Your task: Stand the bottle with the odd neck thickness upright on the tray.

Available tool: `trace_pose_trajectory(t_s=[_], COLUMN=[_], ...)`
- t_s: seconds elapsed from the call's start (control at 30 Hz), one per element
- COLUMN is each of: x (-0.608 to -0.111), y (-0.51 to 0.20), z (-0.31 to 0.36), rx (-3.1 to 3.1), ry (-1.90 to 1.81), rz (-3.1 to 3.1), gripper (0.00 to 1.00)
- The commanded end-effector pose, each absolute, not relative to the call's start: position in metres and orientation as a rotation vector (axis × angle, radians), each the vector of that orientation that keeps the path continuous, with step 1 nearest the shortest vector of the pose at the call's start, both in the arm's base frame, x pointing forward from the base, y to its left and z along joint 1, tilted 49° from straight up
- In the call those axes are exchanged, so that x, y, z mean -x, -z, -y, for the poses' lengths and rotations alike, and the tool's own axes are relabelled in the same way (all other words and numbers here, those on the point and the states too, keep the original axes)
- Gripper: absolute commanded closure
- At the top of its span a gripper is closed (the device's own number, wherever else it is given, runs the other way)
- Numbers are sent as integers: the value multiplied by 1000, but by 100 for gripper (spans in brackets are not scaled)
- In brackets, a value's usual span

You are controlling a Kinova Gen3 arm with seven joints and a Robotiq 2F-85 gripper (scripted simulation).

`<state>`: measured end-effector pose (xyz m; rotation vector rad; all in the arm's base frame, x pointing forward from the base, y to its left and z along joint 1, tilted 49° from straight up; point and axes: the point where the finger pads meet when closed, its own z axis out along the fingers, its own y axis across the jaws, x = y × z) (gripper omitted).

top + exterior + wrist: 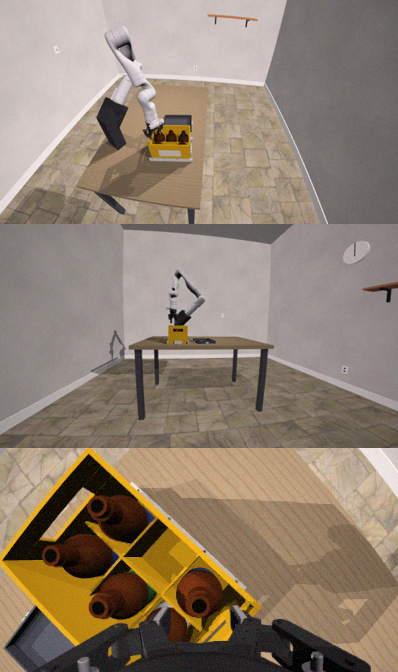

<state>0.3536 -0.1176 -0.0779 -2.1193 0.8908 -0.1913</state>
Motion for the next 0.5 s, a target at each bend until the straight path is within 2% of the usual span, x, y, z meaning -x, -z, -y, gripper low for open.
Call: trace_pose_trajectory(t_s=[0.0, 0.47], x=[-356, -359], y=[81, 86], z=[113, 109], rx=[2121, 2121], ry=[191, 191], rz=[-887, -888], gripper=[36, 36])
